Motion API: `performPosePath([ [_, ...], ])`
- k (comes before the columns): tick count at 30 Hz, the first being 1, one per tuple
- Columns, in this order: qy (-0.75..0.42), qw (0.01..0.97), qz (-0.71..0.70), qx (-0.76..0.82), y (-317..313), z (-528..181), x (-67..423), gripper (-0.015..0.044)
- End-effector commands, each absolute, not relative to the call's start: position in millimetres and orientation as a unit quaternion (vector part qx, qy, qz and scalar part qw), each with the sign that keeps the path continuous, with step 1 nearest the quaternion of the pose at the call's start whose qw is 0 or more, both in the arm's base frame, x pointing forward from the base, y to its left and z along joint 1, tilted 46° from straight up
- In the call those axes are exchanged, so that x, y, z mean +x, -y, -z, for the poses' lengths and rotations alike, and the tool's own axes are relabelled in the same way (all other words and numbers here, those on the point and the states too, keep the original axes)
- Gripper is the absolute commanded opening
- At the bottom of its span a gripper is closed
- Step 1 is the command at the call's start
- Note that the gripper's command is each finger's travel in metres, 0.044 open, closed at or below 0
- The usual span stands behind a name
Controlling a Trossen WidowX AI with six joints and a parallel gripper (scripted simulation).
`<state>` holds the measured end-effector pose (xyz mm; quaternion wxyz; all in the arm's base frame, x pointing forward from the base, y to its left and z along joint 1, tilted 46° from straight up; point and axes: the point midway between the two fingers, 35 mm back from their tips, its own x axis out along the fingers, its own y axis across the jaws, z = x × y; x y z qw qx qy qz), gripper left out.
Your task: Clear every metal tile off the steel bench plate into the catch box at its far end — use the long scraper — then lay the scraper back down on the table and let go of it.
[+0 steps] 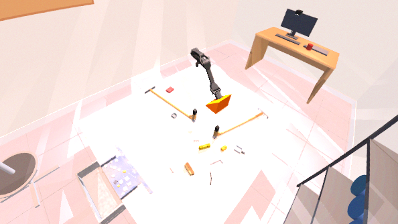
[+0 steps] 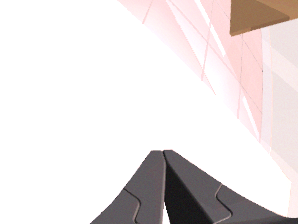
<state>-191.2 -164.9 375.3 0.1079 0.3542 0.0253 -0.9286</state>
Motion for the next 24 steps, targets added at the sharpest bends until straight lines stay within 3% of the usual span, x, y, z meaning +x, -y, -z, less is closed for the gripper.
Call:
performPosePath([
  [1, -0.039, 0.133, 0.924, 0.355, 178, -374, -185, 0.0000],
  [24, -0.116, 0.246, 0.895, 0.353, 240, -362, -142, 0.0000],
])
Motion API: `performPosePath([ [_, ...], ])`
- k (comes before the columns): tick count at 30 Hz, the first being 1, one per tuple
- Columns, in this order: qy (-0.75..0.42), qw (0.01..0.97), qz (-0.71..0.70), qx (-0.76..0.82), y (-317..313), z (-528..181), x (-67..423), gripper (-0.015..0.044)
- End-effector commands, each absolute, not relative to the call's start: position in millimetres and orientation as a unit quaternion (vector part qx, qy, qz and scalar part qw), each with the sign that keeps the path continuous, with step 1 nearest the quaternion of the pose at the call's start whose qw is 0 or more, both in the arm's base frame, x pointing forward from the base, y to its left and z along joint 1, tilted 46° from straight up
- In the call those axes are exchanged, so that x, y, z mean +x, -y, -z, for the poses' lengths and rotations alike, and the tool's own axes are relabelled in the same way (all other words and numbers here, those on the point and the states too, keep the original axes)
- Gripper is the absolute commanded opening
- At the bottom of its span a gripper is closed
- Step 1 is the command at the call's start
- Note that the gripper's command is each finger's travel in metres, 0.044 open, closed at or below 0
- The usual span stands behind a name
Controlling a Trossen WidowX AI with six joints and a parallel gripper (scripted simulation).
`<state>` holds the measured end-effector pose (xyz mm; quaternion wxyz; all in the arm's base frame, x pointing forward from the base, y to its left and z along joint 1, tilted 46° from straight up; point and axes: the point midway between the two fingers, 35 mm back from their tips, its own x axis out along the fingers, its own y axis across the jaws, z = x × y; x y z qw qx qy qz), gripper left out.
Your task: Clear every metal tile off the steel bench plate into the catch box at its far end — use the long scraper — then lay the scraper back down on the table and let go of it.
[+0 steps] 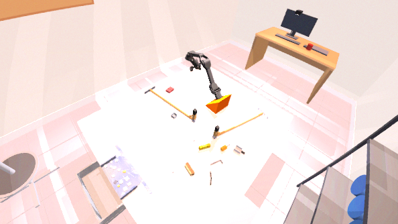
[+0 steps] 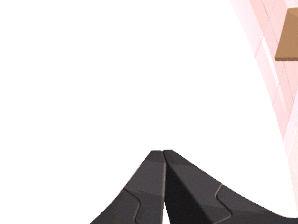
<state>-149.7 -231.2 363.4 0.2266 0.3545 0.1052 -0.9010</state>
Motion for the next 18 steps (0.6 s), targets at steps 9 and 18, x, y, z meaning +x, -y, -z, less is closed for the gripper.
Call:
performPosePath([
  [9, -0.146, 0.289, 0.879, 0.349, 261, -357, -119, 0.0000],
  [18, -0.176, 0.331, 0.861, 0.343, 281, -351, -94, 0.0000],
])
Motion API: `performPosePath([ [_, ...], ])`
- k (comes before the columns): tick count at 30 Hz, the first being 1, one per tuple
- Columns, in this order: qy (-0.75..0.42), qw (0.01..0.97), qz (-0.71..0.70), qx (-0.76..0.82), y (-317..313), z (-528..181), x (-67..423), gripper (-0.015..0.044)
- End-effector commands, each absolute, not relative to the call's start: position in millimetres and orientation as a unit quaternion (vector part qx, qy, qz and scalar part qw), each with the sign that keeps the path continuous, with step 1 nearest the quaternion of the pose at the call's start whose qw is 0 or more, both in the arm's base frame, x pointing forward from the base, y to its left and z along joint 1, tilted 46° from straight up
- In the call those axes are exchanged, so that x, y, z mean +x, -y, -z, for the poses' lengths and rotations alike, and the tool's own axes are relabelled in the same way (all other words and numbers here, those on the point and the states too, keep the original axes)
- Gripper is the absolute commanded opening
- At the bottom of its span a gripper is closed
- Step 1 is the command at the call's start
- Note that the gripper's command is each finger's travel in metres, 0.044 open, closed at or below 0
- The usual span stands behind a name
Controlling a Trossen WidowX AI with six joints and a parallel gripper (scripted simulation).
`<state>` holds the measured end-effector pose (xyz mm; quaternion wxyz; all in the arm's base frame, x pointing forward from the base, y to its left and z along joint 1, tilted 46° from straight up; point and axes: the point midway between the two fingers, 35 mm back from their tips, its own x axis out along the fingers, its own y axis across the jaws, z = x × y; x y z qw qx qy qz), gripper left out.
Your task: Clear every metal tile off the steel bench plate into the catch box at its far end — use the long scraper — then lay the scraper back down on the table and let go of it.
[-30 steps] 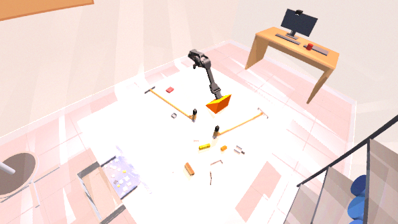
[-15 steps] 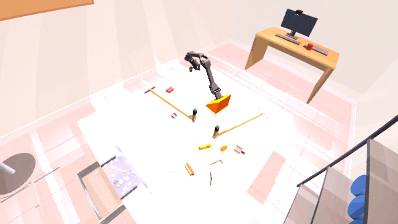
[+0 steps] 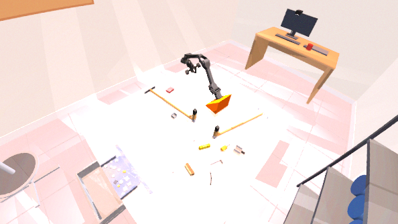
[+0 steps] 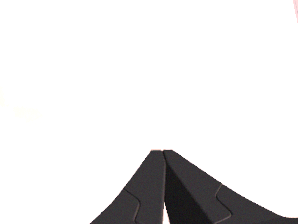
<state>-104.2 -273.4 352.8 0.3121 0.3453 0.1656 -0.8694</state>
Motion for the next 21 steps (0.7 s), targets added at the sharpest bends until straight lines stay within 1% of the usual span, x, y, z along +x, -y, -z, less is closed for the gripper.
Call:
performPosePath([
  [1, -0.179, 0.335, 0.859, 0.342, 283, -351, -91, 0.0000],
  [21, -0.245, 0.424, 0.811, 0.320, 315, -337, -26, 0.0000],
])
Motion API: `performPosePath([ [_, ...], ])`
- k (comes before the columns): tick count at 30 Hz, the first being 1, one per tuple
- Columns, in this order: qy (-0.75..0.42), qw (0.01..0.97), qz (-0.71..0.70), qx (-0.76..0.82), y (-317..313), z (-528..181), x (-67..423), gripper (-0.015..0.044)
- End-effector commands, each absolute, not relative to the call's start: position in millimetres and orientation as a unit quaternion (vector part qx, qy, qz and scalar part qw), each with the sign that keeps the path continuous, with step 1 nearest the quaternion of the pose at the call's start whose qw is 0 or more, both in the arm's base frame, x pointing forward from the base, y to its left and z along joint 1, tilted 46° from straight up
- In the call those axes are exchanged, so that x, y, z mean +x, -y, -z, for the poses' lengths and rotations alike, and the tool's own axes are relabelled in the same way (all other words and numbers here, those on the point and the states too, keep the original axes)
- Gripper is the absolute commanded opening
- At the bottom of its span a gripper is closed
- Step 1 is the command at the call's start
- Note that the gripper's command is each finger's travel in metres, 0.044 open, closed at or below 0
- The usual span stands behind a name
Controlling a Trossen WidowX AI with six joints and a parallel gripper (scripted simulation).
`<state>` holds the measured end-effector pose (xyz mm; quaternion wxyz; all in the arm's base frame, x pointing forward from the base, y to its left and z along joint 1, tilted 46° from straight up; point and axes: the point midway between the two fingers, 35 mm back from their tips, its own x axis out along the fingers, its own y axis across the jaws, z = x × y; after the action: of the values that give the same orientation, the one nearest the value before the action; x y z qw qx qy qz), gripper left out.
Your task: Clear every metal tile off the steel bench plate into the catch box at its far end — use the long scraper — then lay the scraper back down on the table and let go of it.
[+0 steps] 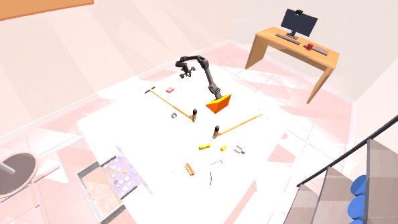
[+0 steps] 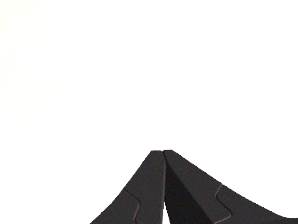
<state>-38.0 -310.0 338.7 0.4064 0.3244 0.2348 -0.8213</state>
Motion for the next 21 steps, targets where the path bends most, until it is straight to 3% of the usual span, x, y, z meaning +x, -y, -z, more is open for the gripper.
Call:
performPosePath([
  [1, -0.248, 0.428, 0.808, 0.319, 316, -336, -22, 0.0000],
  [21, -0.312, 0.510, 0.749, 0.286, 330, -321, 52, 0.0000],
])
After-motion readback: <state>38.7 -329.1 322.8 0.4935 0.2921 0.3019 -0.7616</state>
